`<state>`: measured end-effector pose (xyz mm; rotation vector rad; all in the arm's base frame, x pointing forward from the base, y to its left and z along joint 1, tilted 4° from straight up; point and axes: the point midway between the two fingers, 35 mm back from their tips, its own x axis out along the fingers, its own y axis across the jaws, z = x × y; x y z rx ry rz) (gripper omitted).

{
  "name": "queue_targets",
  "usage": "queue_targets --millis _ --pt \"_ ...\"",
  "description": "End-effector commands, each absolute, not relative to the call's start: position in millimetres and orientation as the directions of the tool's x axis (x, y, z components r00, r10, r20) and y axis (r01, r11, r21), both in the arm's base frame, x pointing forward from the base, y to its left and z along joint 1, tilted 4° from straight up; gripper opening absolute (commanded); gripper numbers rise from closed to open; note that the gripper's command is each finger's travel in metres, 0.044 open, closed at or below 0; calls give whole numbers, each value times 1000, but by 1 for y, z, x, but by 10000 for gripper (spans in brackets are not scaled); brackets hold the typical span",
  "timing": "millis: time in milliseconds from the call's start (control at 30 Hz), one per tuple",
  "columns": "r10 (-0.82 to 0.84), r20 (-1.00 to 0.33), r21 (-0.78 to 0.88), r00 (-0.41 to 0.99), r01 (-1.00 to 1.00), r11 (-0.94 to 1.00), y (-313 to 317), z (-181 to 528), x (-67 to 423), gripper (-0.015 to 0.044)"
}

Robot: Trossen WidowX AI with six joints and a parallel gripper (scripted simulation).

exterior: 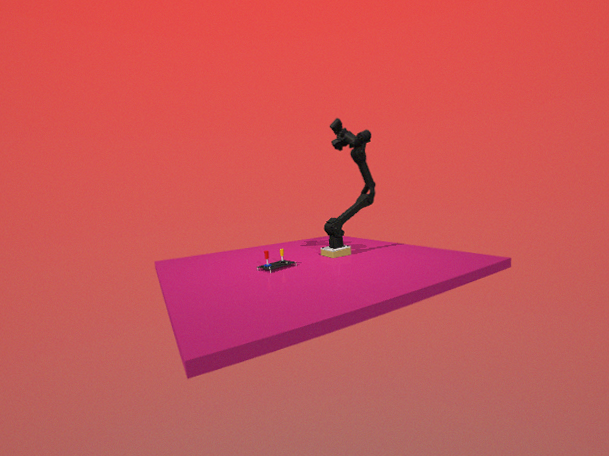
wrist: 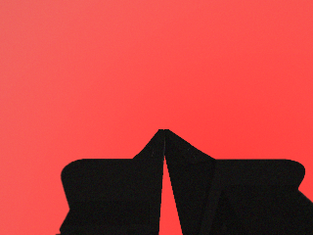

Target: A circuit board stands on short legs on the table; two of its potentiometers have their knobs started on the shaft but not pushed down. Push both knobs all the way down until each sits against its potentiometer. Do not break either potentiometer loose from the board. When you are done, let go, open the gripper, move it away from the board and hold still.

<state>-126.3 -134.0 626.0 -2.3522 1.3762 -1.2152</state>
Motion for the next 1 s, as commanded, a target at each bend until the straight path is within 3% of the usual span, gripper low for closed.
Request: queue_targets --millis 0,433,967 --pt "-761 574 -380 302 -725 -575 -128 631 -97 0" --pt "-693 564 27 450 -848 -529 -112 633 -21 0" --pt "-629 504 425 592 -804 -417 -96 622 73 0"
